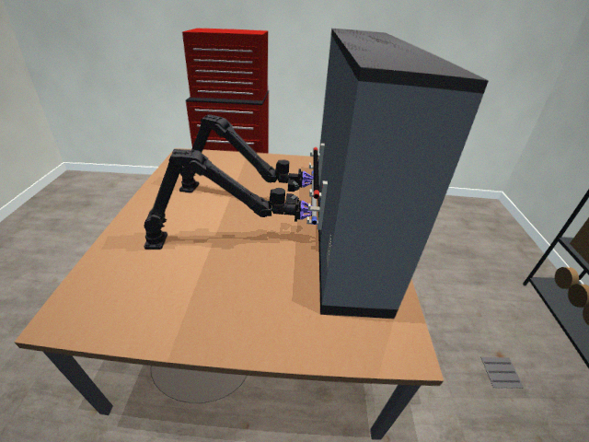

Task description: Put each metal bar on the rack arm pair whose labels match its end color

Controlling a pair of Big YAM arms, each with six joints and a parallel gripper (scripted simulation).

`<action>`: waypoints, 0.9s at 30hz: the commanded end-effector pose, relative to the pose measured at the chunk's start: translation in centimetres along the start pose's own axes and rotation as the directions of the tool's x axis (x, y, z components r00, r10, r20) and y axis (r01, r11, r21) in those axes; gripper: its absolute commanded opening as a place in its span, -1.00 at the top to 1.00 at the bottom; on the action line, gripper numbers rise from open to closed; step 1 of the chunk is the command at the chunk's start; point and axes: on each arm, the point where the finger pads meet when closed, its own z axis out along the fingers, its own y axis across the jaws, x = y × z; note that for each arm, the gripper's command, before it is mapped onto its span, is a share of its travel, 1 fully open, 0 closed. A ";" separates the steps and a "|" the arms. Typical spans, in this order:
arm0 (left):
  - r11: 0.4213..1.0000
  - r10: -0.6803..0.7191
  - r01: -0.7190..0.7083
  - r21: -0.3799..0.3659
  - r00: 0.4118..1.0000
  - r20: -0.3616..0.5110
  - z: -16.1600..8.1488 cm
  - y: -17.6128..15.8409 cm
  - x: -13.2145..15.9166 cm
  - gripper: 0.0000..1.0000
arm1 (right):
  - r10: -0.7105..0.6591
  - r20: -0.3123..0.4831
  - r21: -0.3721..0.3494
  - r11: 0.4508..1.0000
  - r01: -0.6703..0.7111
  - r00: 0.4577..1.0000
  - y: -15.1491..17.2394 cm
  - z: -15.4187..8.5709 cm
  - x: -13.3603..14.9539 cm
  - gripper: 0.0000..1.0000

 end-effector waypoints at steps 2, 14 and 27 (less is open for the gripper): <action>0.998 -0.018 0.017 -0.069 1.000 -0.008 1.4 4.9 0.6 1.00 | 0.019 -0.010 0.058 0.998 -0.018 1.000 -4.0 2.0 0.7 1.00; 0.998 -0.017 0.017 -0.069 1.000 -0.008 1.4 6.0 0.6 1.00 | 0.019 -0.010 0.058 0.998 -0.018 1.000 -5.1 1.9 0.7 1.00; 0.998 -0.017 0.017 -0.069 1.000 -0.008 1.3 7.5 0.6 1.00 | 0.019 -0.010 0.058 0.998 -0.018 1.000 -6.5 1.8 0.7 1.00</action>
